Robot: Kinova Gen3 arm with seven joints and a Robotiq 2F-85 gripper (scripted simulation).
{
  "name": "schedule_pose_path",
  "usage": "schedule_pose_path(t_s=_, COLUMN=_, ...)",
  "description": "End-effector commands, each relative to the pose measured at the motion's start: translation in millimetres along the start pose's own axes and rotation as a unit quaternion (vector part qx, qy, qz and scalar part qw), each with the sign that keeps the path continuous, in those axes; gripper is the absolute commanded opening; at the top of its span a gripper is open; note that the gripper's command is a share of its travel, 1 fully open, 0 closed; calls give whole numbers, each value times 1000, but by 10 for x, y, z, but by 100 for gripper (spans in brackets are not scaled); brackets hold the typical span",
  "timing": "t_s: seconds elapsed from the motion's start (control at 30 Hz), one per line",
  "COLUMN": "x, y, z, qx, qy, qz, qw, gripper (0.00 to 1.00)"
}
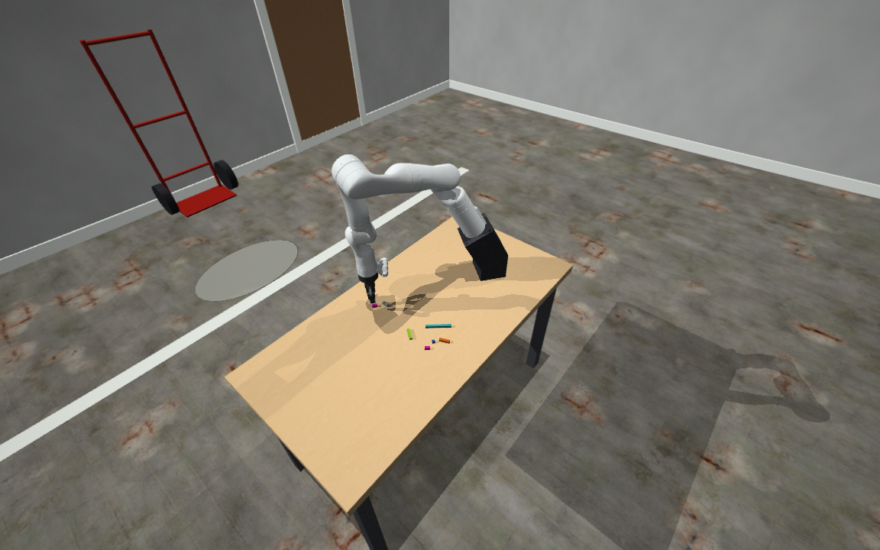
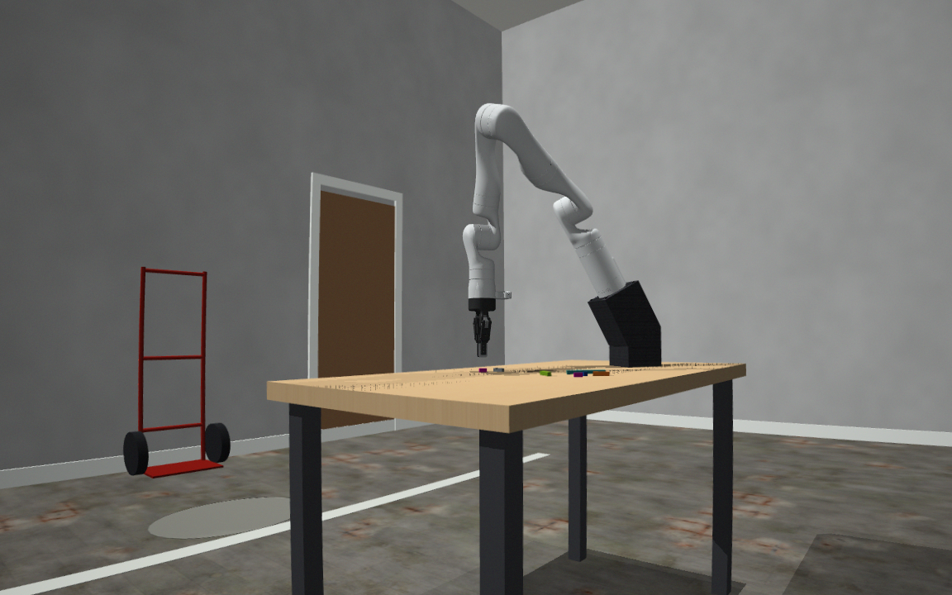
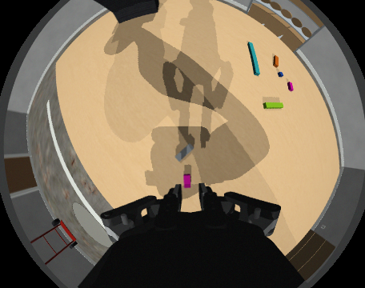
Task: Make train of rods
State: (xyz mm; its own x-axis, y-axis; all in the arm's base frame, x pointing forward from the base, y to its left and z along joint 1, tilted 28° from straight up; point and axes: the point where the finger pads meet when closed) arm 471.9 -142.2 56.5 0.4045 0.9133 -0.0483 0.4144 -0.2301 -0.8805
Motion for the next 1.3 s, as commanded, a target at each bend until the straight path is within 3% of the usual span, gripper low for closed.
schedule_pose_path(t_s=0.0, x=-31, y=57, z=32, qx=4, qy=-1, qz=4, qw=1000, gripper=24)
schedule_pose_path(t_s=0.5, x=-34, y=219, z=37, qx=4, qy=-1, qz=4, qw=1000, gripper=24)
schedule_pose_path(t_s=1.27, x=-34, y=229, z=38, qx=4, qy=-1, qz=4, qw=1000, gripper=24)
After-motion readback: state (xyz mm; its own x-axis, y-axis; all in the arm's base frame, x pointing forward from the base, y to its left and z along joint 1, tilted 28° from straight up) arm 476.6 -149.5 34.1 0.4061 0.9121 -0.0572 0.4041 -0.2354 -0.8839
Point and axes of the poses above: the point where the finger pads meet when closed, its own y axis out along the fingers, its own x axis across the jaws, z = x × y, and after that the axes turned 9 degrees about -y, right-handed
